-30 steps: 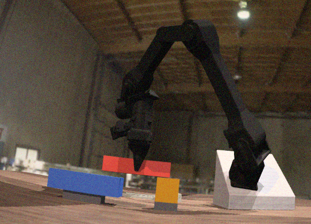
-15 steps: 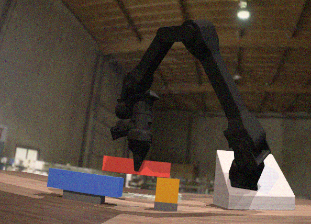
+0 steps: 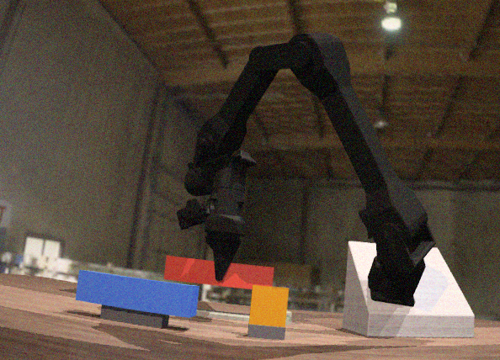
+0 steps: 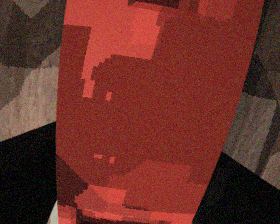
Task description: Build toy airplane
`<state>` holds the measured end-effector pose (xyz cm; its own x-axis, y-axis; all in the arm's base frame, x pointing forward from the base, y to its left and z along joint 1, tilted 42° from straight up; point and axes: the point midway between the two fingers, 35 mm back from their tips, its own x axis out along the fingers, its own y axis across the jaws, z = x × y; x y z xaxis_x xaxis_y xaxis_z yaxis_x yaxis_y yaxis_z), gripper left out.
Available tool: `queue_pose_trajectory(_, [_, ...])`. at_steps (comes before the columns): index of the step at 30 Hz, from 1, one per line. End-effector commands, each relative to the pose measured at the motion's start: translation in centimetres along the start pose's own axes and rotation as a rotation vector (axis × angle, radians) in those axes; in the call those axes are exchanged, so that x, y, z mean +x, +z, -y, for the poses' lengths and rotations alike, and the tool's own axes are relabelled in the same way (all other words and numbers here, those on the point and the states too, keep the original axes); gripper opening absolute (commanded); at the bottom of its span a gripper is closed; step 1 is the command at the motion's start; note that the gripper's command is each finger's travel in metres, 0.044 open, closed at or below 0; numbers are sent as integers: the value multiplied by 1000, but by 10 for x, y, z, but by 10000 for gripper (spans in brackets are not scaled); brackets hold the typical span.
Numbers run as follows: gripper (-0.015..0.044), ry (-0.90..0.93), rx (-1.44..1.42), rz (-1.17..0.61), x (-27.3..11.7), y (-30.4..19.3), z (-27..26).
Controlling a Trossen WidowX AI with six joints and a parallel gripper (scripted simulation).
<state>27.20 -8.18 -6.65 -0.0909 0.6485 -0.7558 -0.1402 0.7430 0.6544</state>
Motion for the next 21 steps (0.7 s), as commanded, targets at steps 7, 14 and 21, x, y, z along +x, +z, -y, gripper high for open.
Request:
queue_pose_trajectory(7, [195, 5, 4, -2, 18, -1, -1])
queue_pose_trajectory(14, [195, 6, 4, -2, 29, -1, -1])
queue_pose_trajectory(21, [188, 2, 0, -5, 29, -1, -1])
